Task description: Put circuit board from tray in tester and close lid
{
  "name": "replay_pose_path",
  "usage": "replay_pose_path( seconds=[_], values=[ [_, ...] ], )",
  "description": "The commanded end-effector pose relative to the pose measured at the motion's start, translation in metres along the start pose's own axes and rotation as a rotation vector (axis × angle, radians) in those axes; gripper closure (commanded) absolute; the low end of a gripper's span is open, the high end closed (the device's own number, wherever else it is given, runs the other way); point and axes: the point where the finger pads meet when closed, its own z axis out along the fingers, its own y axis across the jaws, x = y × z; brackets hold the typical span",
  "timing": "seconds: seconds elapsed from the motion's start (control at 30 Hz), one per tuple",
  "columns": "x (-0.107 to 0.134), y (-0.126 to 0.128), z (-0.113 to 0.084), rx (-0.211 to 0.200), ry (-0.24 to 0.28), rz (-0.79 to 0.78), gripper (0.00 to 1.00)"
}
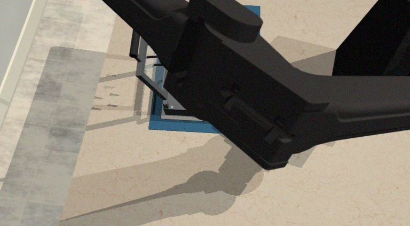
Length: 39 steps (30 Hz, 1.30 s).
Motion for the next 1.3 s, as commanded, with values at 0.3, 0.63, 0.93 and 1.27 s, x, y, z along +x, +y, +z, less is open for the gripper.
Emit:
replay_pose_path(
  seconds=[0.3,0.63,0.93,1.27],
  values=[
    [-0.005,-0.001,-0.007,0.001,-0.013,0.000,0.00],
    [-0.011,-0.008,-0.025,0.003,-0.034,0.029,0.00],
    [0.014,-0.031,-0.044,0.002,-0.011,0.166,0.00],
    [0.066,-0.062,-0.060,-0.007,0.049,0.397,0.00]
  ],
)
